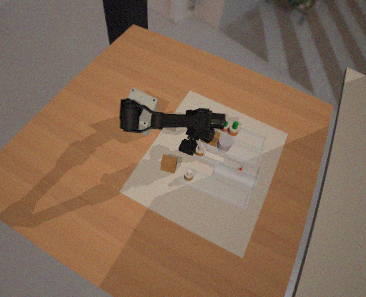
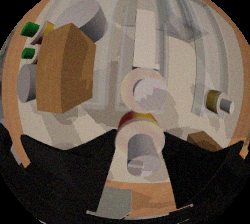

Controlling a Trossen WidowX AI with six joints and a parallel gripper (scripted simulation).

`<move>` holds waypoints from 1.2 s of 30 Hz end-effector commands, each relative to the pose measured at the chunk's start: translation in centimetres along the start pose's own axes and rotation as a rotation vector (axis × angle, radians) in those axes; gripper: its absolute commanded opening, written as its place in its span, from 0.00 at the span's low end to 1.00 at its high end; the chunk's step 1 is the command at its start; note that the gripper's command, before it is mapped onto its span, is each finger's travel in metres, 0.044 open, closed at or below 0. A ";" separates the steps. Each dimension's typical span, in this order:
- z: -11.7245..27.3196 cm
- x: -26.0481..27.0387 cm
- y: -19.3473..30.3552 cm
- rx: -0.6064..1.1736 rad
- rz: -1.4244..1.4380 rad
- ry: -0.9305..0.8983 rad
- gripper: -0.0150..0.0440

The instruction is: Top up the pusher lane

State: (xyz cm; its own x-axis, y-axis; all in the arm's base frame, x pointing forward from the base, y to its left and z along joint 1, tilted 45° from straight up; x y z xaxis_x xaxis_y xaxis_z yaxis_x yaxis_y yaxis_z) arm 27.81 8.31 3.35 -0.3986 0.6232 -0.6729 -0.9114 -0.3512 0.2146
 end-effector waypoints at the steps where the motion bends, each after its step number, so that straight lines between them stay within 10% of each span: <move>1: 0.3 -0.2 -0.8 -0.021 -0.012 0.002 0.25; 36: 0.4 -0.5 -2.2 -0.021 -0.012 0.002 0.25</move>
State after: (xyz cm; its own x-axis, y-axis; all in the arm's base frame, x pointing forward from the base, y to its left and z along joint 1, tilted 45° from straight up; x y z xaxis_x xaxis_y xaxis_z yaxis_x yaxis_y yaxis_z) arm 29.16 8.65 3.27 -0.3996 0.6239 -0.6716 -0.9114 -0.3493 0.2178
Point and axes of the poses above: the point midway between the two fingers, 35 mm back from their tips, its own z axis back along the fingers, its own x axis across the jaws, y = z × x, the point moved 7 cm from there along z, back along the fingers, and after that the axes turned 11 degrees about z, right-handed, at the moved point
